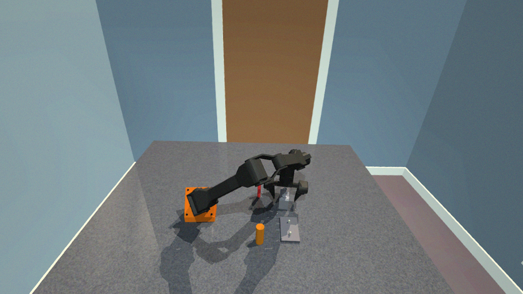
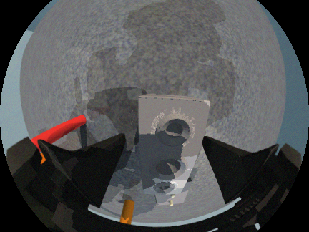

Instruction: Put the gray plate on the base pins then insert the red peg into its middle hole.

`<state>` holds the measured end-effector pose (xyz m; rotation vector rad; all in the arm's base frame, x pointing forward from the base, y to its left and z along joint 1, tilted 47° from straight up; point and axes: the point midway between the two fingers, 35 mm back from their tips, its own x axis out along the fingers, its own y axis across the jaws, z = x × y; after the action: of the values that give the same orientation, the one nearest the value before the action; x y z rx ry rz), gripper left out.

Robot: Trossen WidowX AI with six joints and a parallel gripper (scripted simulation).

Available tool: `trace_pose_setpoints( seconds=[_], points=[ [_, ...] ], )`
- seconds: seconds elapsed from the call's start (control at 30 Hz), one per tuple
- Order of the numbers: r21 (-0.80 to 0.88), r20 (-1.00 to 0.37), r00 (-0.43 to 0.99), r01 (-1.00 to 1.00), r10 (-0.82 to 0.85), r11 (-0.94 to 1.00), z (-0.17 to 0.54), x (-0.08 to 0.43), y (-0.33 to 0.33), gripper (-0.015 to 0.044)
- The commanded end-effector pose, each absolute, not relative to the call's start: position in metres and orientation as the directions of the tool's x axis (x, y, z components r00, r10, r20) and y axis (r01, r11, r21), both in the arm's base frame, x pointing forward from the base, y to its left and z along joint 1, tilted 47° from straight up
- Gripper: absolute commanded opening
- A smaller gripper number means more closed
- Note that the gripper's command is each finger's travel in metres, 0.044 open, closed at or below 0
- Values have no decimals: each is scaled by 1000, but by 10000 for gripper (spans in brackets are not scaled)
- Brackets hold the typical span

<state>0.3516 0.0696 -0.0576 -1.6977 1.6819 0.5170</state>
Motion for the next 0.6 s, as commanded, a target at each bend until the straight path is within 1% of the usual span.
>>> trace_pose_setpoints(
  seconds=[0.0, 0.4, 0.57],
  points=[
    [-183, -695, 82, -981, -714, 66, -60, 350, 65, 414],
    [-183, -695, 82, -981, -714, 66, -60, 350, 65, 99],
    [-183, -695, 82, -981, -714, 66, -60, 350, 65, 65]
  ],
)
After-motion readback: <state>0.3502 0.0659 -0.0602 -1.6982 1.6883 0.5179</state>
